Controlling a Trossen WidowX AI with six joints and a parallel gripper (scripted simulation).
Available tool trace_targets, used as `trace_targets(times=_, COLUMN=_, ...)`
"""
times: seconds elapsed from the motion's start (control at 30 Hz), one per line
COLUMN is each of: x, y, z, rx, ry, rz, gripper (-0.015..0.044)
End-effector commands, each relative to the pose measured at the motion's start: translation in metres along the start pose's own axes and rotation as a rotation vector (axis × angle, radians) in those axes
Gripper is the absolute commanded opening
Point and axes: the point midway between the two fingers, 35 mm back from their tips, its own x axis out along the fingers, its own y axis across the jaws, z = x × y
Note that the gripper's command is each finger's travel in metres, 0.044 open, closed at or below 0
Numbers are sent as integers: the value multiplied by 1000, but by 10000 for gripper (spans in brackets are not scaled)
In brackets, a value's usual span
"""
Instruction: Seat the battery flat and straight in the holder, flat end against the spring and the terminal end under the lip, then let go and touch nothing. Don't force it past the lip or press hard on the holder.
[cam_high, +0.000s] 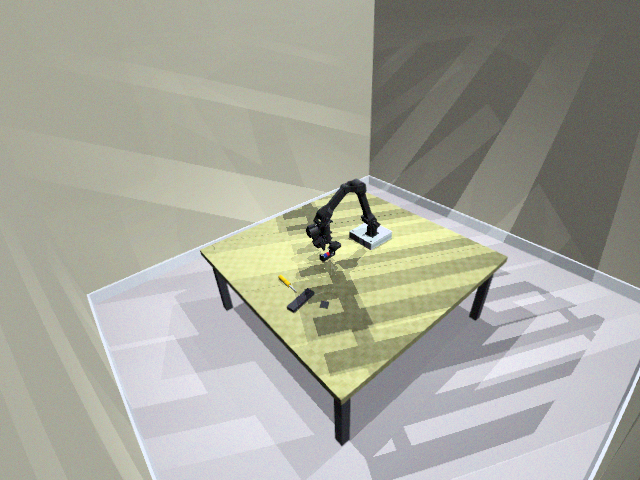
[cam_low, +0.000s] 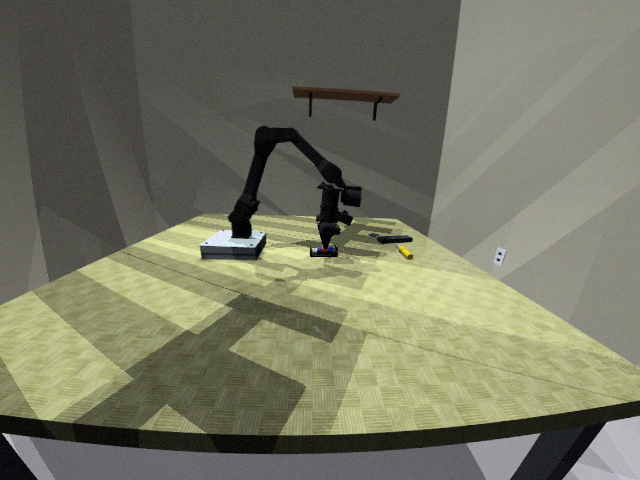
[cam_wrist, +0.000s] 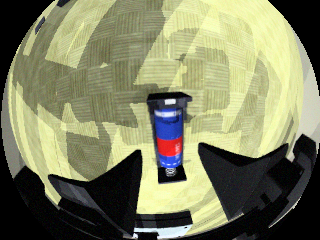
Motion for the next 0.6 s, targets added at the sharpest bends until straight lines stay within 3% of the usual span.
trace_targets(times=0.0, x=-36, y=-1, z=3, rx=1, ry=-25, rz=-6, gripper=342)
trace_targets(times=0.13, x=-63, y=-1, z=-1, rx=1, ry=-26, rz=-6, gripper=440)
trace_targets(times=0.57, x=-63, y=-1, z=-1, rx=1, ry=-26, rz=-6, gripper=440)
